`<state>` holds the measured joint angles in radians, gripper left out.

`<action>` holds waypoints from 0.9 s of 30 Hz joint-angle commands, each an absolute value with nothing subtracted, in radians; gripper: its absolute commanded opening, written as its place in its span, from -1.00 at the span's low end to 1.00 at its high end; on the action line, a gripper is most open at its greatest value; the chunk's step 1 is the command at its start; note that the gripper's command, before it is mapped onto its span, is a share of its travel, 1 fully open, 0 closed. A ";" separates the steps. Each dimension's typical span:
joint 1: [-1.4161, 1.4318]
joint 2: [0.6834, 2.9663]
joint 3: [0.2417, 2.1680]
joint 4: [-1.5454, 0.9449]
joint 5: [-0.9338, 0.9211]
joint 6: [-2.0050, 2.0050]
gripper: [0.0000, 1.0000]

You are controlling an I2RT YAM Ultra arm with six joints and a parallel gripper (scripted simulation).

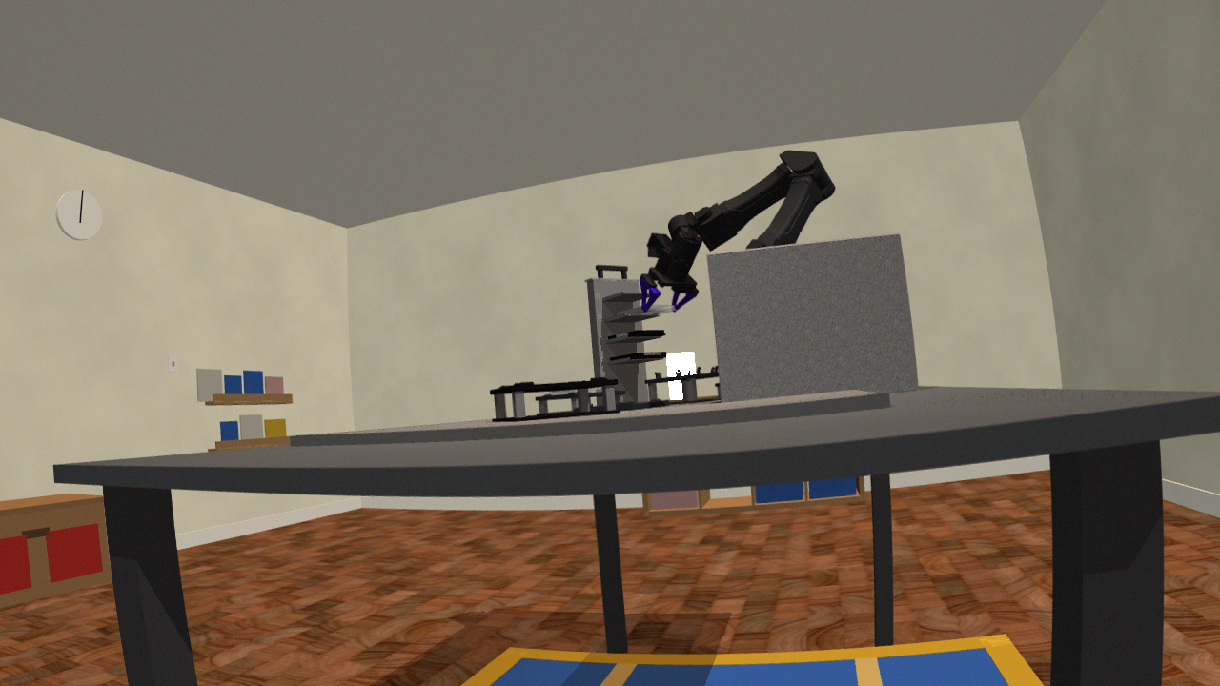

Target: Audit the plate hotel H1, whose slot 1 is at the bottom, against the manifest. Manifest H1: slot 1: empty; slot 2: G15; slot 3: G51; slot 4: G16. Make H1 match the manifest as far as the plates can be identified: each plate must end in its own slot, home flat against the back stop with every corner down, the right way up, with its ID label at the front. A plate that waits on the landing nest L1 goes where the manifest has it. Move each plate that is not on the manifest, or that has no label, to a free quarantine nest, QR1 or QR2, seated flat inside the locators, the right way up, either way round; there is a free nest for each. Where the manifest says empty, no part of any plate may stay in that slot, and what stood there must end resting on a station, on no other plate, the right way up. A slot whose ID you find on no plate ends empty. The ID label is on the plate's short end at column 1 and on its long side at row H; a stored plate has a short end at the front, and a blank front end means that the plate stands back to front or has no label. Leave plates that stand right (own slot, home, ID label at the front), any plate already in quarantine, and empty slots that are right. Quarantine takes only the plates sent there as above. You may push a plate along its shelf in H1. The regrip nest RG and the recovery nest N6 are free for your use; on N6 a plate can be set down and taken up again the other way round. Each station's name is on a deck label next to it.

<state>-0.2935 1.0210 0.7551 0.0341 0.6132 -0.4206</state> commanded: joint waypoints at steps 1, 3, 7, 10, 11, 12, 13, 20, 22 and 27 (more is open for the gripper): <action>-0.286 1.002 0.749 0.029 0.614 -0.419 0.72; -0.284 0.991 0.740 0.027 0.617 -0.418 0.72; -0.279 0.970 0.722 0.023 0.621 -0.416 0.72; -0.278 0.965 0.717 0.022 0.623 -0.416 0.72; -0.276 0.960 0.713 0.021 0.624 -0.416 0.72; -0.275 0.954 0.708 0.020 0.625 -0.415 0.72; -0.274 0.949 0.704 0.019 0.627 -0.415 0.72; -0.264 0.911 0.673 0.009 0.636 -0.412 0.72; -0.261 0.900 0.665 0.006 0.639 -0.411 0.72; -0.256 0.883 0.652 0.001 0.644 -0.410 0.72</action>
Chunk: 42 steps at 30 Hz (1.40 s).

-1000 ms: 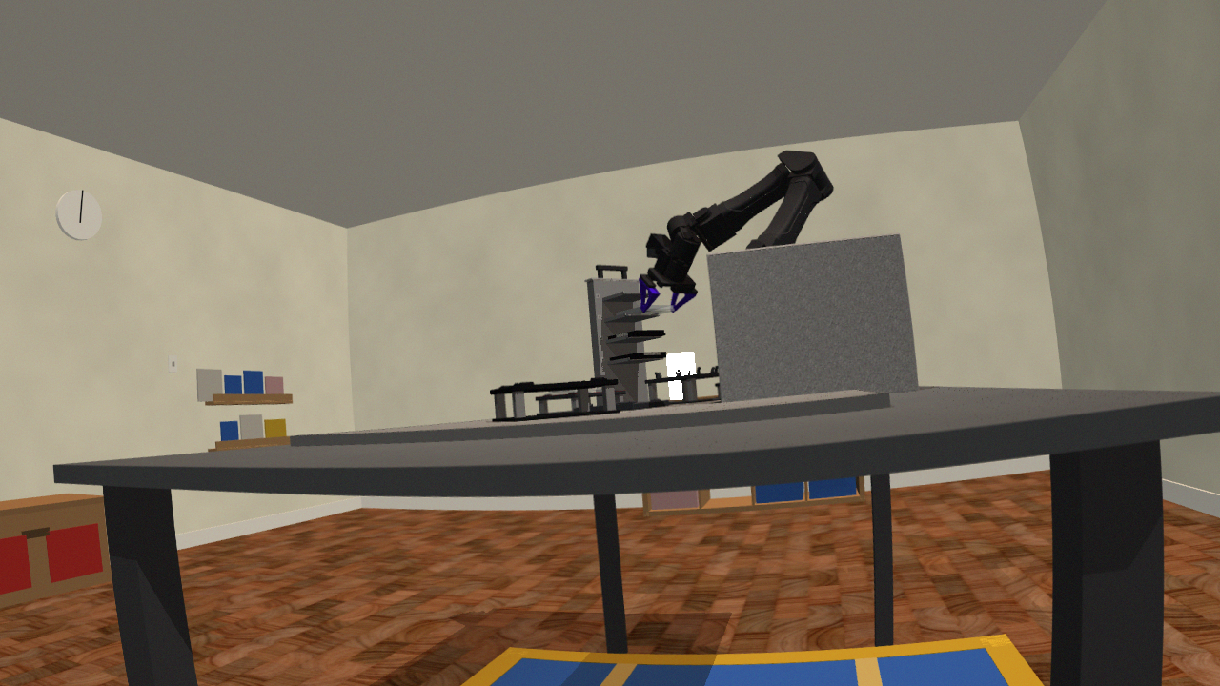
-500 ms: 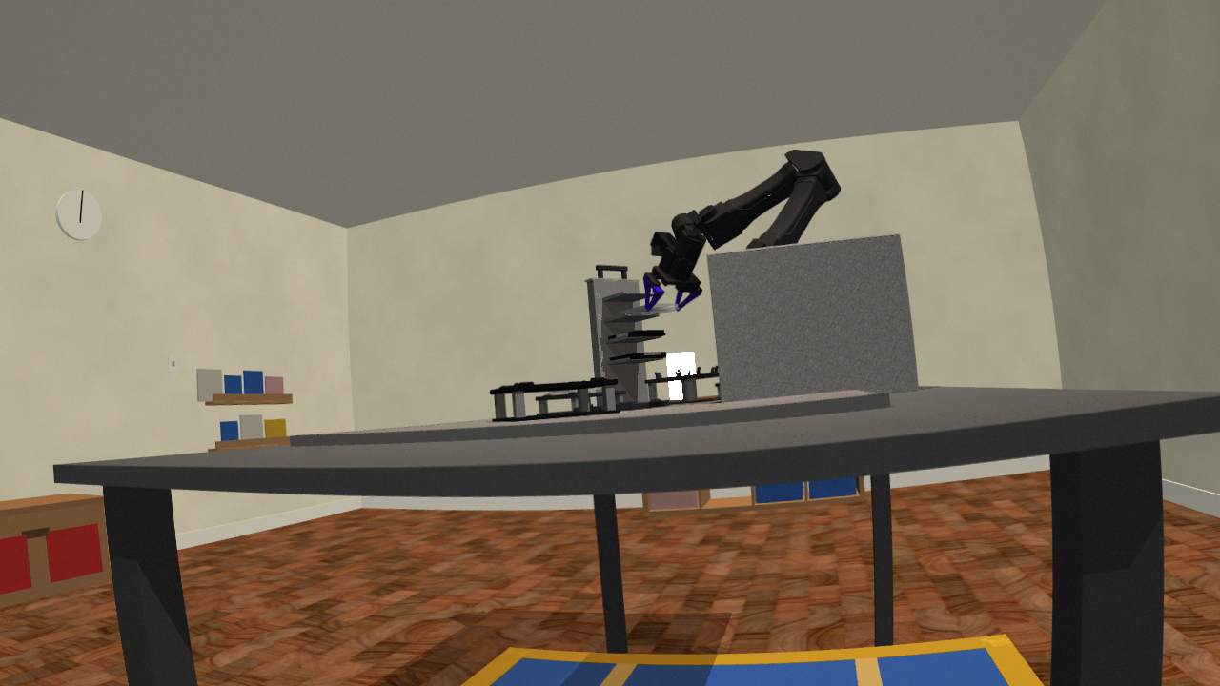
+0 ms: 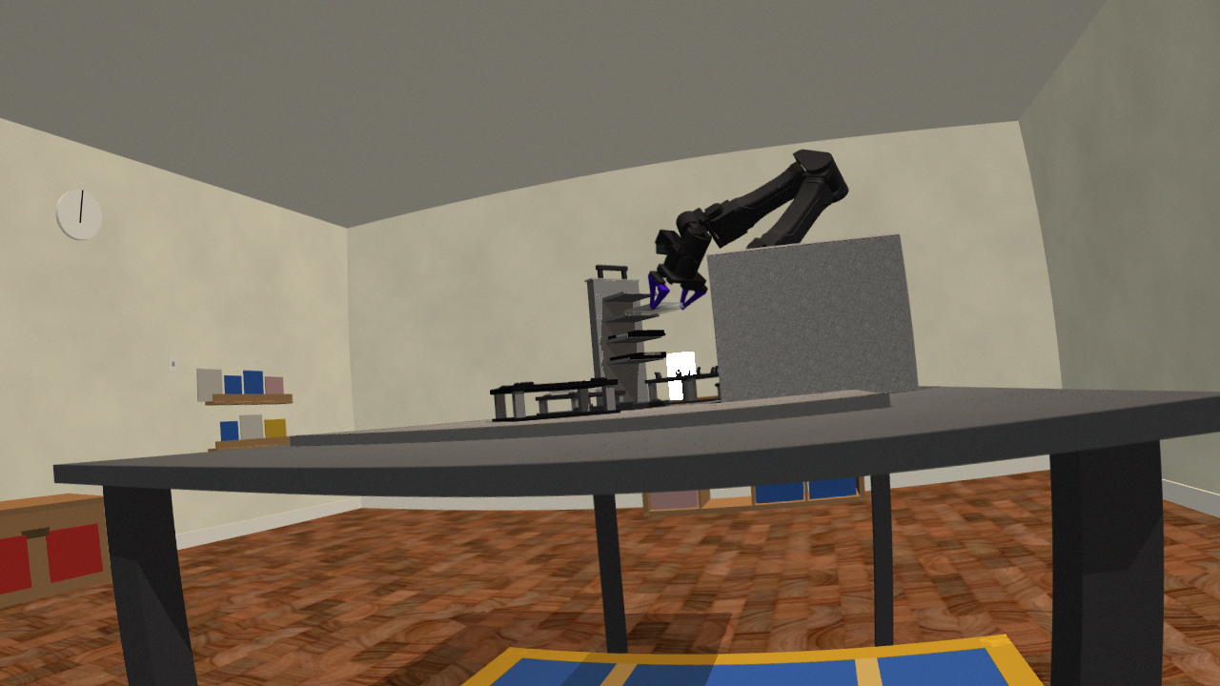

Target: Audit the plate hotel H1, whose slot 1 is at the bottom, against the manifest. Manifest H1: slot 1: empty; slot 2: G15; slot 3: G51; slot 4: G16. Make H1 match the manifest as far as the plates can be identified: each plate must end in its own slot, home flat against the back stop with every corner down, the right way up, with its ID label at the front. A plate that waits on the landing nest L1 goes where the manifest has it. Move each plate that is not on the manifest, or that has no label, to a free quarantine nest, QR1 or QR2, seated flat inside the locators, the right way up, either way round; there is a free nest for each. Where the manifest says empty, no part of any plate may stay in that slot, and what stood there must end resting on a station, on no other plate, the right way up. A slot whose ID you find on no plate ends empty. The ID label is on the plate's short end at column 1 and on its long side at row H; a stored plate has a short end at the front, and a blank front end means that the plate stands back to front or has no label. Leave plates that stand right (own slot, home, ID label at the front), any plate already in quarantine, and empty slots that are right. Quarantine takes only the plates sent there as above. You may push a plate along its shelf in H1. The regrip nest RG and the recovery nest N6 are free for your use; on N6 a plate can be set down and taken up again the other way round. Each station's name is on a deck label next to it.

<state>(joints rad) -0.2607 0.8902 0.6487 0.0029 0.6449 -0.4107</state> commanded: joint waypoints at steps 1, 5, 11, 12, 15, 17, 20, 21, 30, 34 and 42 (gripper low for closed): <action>-0.254 0.877 0.648 -0.001 0.645 -0.409 0.72; -0.248 0.855 0.631 -0.008 0.652 -0.407 0.72; -0.237 0.820 0.607 -0.021 0.662 -0.404 0.72; -0.236 0.814 0.603 -0.023 0.664 -0.403 0.72; -0.230 0.797 0.592 -0.030 0.670 -0.402 0.72; -0.230 0.797 0.592 -0.030 0.670 -0.402 0.72; -0.224 0.779 0.580 -0.038 0.675 -0.400 0.72; -0.222 0.773 0.576 -0.041 0.677 -0.399 0.72; -0.202 0.718 0.543 -0.067 0.697 -0.393 0.72; -0.197 0.705 0.536 -0.074 0.702 -0.391 0.72; -0.178 0.654 0.508 -0.101 0.720 -0.385 0.72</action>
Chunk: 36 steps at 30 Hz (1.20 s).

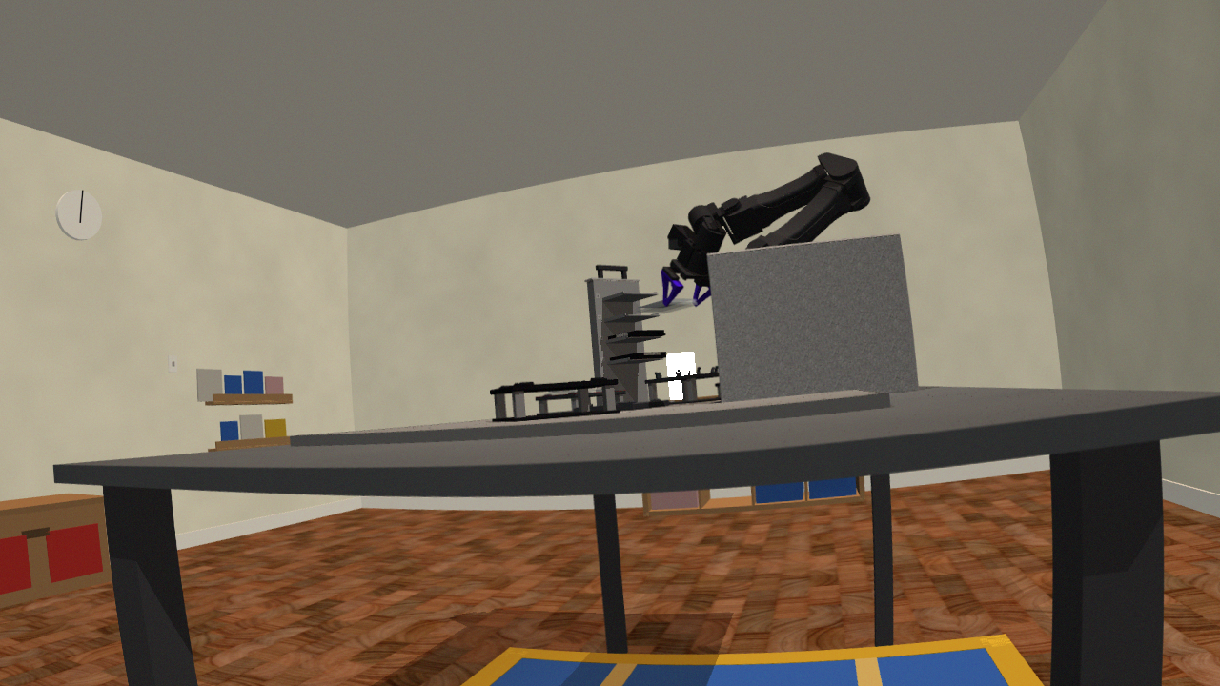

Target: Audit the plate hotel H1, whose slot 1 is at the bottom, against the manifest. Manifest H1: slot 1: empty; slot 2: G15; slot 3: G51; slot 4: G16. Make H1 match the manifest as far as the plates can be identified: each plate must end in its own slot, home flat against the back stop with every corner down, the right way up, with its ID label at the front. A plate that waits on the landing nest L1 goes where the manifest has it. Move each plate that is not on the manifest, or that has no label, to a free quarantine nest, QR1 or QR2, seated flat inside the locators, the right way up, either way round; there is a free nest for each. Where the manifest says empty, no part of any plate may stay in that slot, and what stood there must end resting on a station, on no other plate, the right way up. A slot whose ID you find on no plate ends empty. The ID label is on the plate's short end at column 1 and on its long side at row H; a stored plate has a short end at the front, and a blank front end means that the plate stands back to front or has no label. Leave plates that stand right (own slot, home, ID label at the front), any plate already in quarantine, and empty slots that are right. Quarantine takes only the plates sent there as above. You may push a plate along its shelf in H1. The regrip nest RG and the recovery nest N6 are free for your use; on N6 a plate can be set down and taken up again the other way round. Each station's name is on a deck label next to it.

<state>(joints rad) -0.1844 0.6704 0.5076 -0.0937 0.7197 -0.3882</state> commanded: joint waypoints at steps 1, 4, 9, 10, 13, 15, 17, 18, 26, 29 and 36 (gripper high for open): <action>-0.177 0.648 0.504 -0.103 0.721 -0.384 0.72; -0.174 0.630 0.491 -0.110 0.725 -0.383 0.72; -0.170 0.611 0.479 -0.117 0.728 -0.382 0.72; -0.169 0.604 0.475 -0.120 0.729 -0.382 0.72; -0.166 0.585 0.463 -0.128 0.732 -0.381 0.72; -0.163 0.572 0.455 -0.133 0.735 -0.380 0.72; -0.161 0.558 0.447 -0.140 0.737 -0.379 0.72; -0.160 0.552 0.443 -0.143 0.738 -0.379 0.72; -0.151 0.510 0.420 -0.163 0.746 -0.376 0.72; -0.147 0.489 0.409 -0.174 0.750 -0.374 0.72; -0.136 0.438 0.384 -0.204 0.762 -0.370 0.72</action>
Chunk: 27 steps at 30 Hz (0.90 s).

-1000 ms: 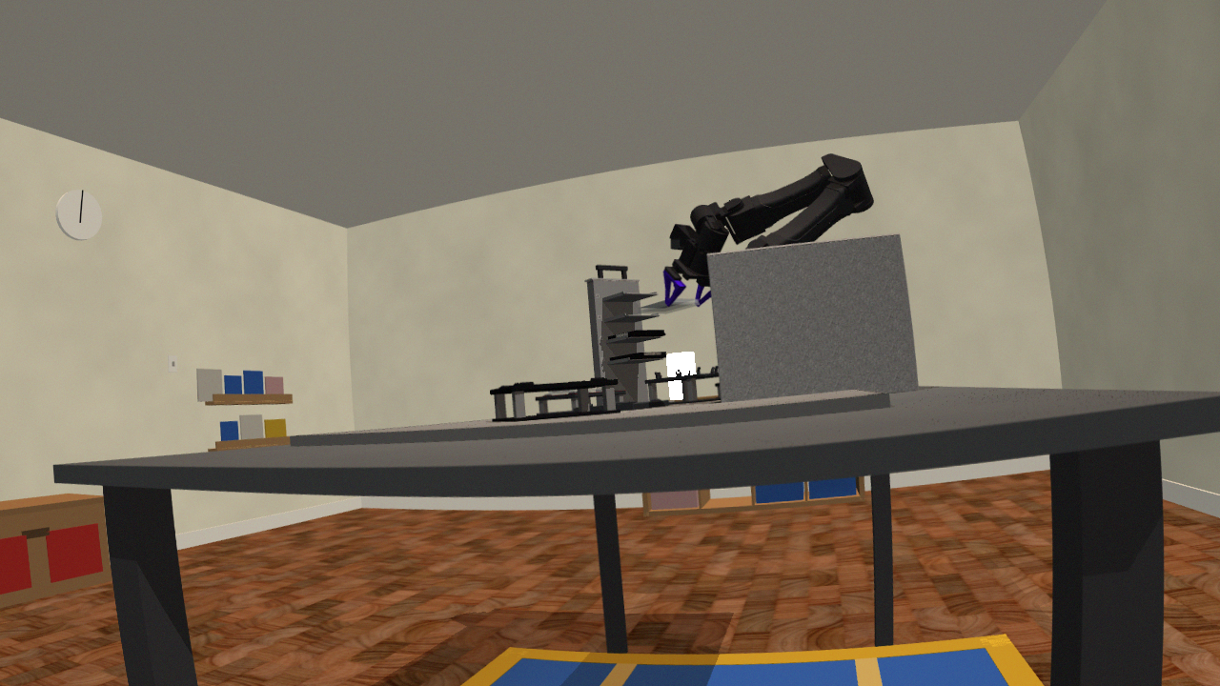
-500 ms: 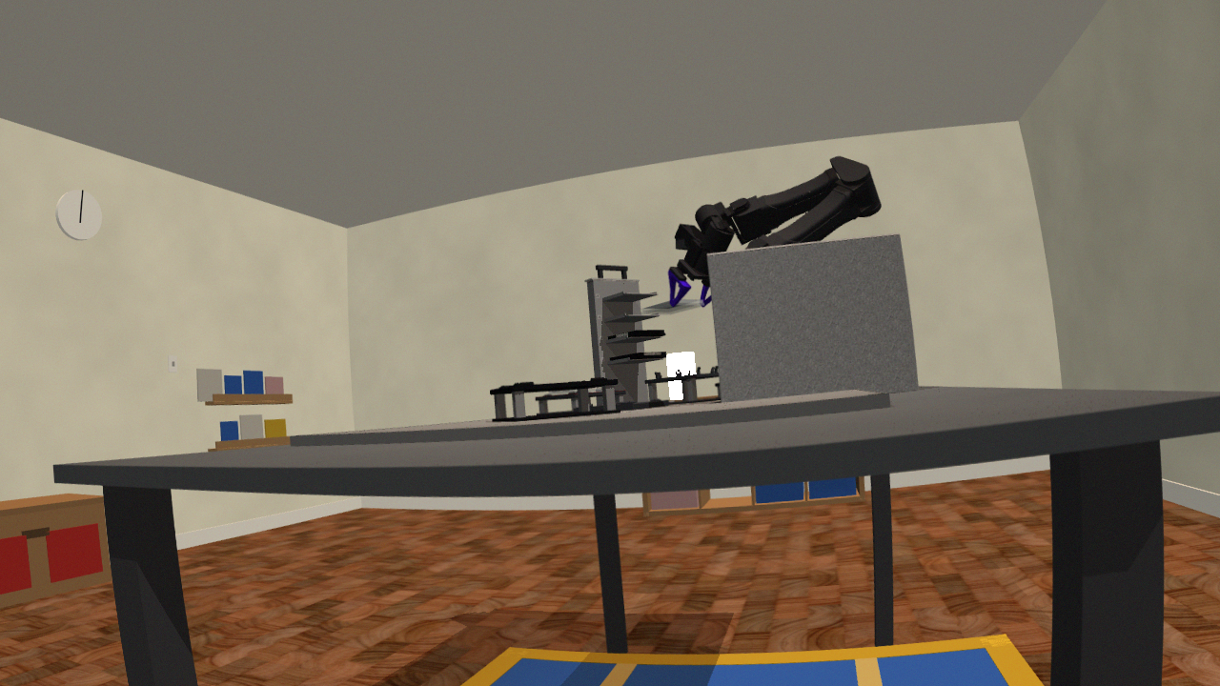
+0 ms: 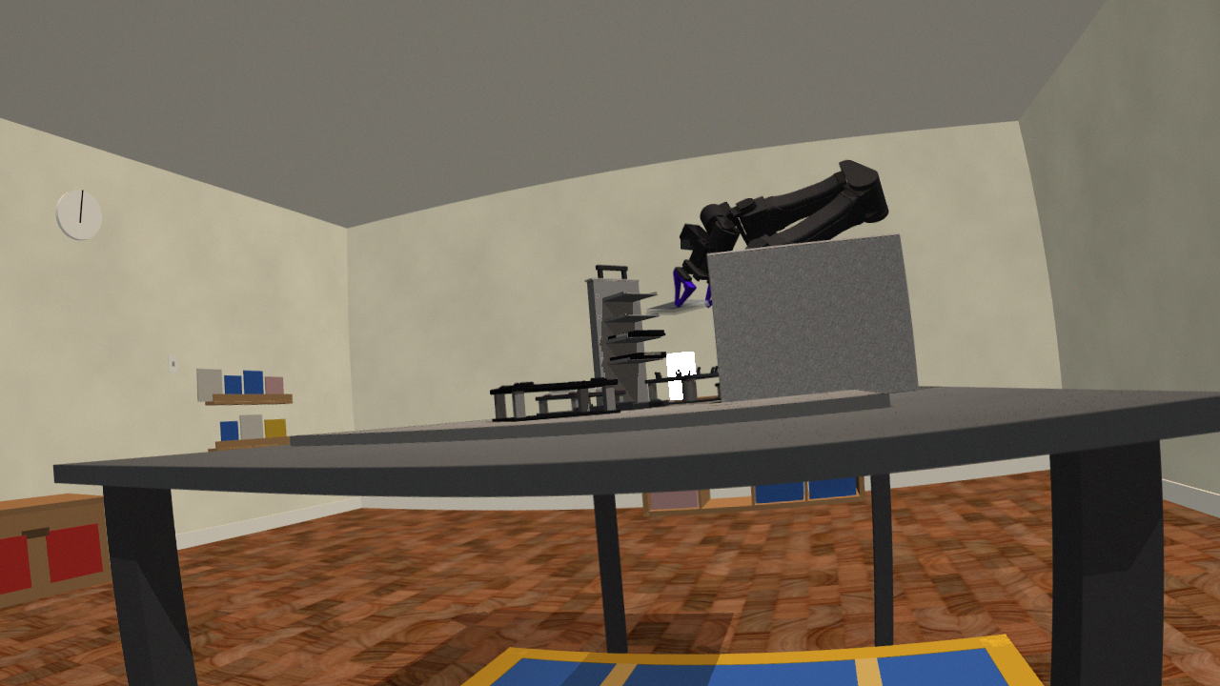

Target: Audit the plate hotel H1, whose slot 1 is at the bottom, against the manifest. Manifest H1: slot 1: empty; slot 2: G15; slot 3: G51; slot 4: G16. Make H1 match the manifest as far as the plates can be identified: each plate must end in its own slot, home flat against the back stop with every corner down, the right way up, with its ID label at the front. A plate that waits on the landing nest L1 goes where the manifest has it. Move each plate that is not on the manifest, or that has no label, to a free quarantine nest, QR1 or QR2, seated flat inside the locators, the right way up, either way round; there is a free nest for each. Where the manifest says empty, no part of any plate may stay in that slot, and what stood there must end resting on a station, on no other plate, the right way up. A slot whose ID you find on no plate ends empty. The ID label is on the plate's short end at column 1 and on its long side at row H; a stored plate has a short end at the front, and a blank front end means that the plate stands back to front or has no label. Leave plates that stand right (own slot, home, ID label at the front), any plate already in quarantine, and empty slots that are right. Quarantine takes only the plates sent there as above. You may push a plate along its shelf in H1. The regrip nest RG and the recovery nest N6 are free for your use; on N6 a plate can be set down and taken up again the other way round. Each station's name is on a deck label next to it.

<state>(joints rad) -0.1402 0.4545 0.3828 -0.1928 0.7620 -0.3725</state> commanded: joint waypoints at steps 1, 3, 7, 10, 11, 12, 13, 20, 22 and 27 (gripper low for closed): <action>-0.134 0.430 0.380 -0.208 0.764 -0.369 0.72; -0.130 0.415 0.373 -0.217 0.767 -0.368 0.72; -0.132 0.408 0.368 -0.220 0.766 -0.368 0.72; -0.141 0.406 0.363 -0.213 0.756 -0.372 0.72; -0.145 0.406 0.362 -0.211 0.753 -0.373 0.72; -0.148 0.406 0.360 -0.209 0.750 -0.374 0.72; -0.152 0.406 0.358 -0.206 0.746 -0.376 0.72; -0.176 0.405 0.346 -0.189 0.722 -0.384 0.72; -0.183 0.405 0.343 -0.185 0.716 -0.386 0.72; -0.194 0.405 0.338 -0.177 0.705 -0.390 0.72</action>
